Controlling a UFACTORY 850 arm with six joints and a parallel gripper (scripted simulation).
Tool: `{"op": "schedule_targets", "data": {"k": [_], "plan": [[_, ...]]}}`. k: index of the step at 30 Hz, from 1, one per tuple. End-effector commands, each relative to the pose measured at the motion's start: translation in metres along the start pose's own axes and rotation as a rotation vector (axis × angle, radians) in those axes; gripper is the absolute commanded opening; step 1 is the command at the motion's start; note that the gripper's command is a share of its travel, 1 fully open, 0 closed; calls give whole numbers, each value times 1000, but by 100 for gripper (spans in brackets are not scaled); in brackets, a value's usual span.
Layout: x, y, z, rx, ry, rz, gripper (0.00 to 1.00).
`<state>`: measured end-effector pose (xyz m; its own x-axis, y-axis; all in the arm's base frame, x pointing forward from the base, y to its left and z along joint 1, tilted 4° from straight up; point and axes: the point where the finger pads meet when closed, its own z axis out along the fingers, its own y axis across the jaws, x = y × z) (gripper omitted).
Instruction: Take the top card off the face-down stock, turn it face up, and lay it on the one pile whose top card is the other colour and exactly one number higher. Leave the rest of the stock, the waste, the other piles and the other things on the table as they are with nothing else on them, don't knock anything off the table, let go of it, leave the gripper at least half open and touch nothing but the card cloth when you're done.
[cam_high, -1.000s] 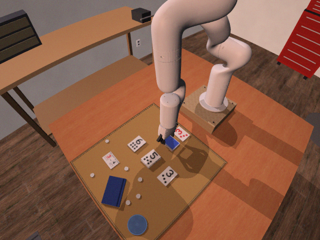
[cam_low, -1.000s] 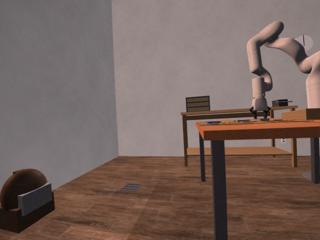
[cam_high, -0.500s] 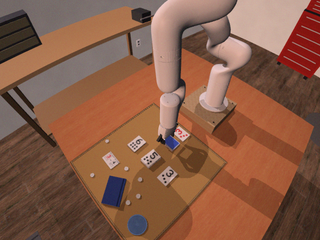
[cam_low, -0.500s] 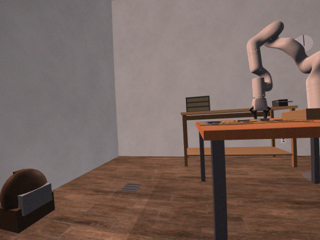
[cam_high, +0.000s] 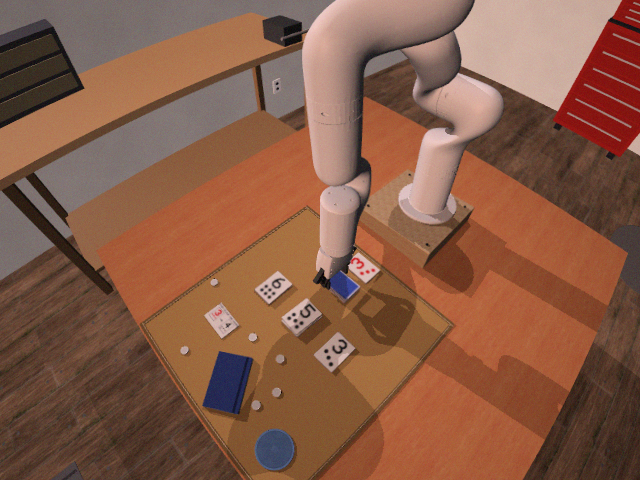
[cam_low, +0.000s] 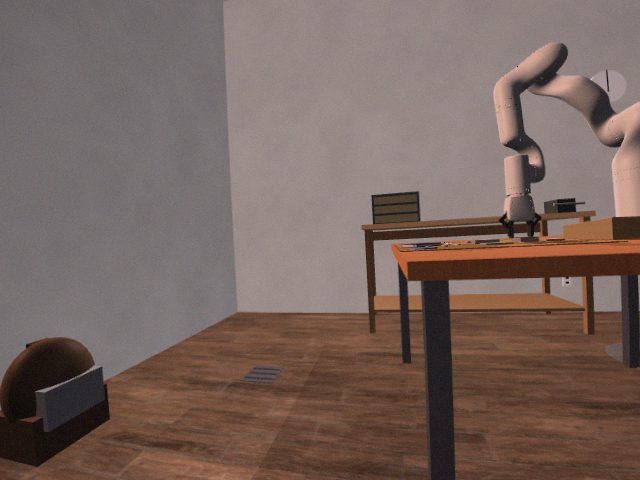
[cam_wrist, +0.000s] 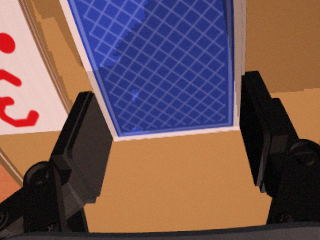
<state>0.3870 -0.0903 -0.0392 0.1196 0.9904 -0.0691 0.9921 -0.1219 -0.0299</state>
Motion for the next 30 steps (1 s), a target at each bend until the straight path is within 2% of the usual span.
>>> {"op": "schedule_targets", "data": {"k": [1, 27, 28, 30], "plan": [[0, 1, 0, -1, 0, 0, 73], [0, 1, 0, -1, 0, 0, 72], [0, 1, 0, -1, 0, 0, 67], [0, 1, 0, -1, 0, 0, 67]]}}
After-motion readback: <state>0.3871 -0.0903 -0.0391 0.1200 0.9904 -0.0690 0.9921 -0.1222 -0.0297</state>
